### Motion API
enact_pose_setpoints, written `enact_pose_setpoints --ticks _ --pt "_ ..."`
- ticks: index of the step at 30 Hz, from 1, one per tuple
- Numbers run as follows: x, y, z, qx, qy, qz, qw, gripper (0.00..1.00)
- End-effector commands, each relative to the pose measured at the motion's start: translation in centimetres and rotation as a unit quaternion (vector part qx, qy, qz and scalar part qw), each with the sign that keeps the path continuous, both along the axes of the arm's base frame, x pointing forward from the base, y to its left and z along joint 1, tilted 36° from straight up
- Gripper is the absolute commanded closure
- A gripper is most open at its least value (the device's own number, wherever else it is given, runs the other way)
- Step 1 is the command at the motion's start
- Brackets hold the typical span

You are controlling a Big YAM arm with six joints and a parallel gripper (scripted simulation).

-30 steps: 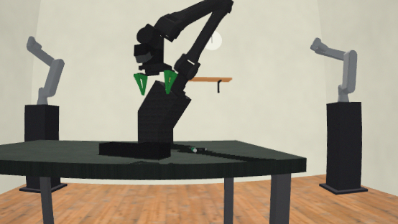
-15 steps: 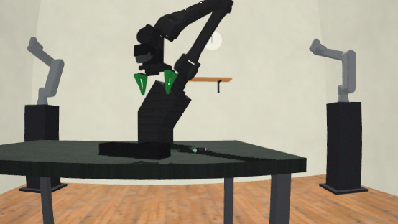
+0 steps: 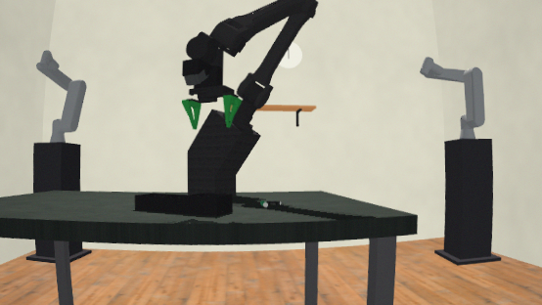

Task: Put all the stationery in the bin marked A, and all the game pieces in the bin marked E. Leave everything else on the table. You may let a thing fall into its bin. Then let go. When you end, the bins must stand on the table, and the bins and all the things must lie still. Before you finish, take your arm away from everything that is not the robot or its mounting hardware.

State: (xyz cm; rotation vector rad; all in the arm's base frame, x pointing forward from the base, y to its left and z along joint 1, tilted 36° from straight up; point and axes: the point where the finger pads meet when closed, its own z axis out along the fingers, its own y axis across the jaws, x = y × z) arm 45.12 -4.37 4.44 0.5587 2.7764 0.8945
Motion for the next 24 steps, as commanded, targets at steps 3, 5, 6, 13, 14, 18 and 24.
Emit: enact_pose_setpoints --ticks 3,5,6,13,14,18,24 --pt "1.91 -0.91 1.58 -0.005 -0.019 -0.003 1.0 0.0" --pt "1.91 -0.92 1.57 -0.005 -0.019 -0.003 1.0 0.0" --pt "1.91 -0.92 1.57 -0.005 -0.019 -0.003 1.0 0.0" --pt "1.96 -0.93 1.59 -0.006 -0.021 -0.003 1.0 0.0" --pt "1.97 -0.93 1.6 -0.006 -0.021 -0.003 1.0 0.0" --pt "1.99 -0.94 1.61 -0.006 -0.022 -0.003 1.0 0.0" --pt "1.26 -0.78 1.31 -0.006 -0.018 -0.004 1.0 0.0"
